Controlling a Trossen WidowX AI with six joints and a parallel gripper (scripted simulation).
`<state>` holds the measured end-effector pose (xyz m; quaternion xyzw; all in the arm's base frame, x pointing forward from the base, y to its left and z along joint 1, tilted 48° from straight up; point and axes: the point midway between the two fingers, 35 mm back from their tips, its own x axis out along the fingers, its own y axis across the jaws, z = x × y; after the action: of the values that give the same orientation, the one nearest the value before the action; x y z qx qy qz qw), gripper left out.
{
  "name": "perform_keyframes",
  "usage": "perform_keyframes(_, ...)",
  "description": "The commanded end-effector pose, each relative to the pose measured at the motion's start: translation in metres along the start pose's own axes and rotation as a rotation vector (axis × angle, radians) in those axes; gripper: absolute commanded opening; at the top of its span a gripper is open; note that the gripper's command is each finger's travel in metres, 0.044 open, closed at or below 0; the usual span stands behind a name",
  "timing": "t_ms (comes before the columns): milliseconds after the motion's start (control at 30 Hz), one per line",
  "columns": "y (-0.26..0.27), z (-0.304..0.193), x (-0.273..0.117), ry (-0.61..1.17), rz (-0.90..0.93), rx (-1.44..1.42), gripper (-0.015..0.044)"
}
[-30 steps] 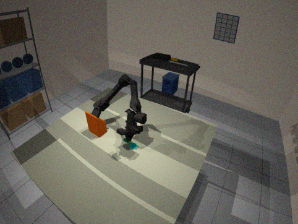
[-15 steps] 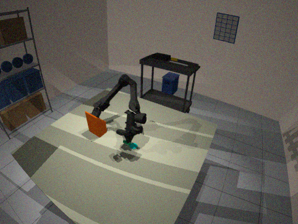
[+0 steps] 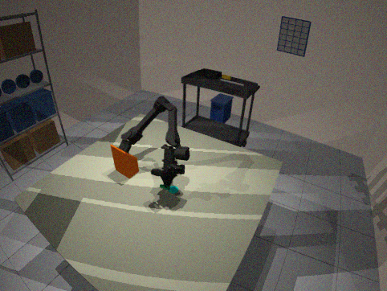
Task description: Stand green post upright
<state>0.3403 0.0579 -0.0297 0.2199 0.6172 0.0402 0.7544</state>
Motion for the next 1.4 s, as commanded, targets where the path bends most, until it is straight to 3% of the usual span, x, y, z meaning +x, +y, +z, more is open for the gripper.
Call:
perform_keyframes(0,0.0003,0.0007,-0.0003,-0.032,-0.011,0.003,0.0023)
perform_keyframes(1367,0.0044,0.0033,0.0047,-0.284,-0.070,0.030,0.0023)
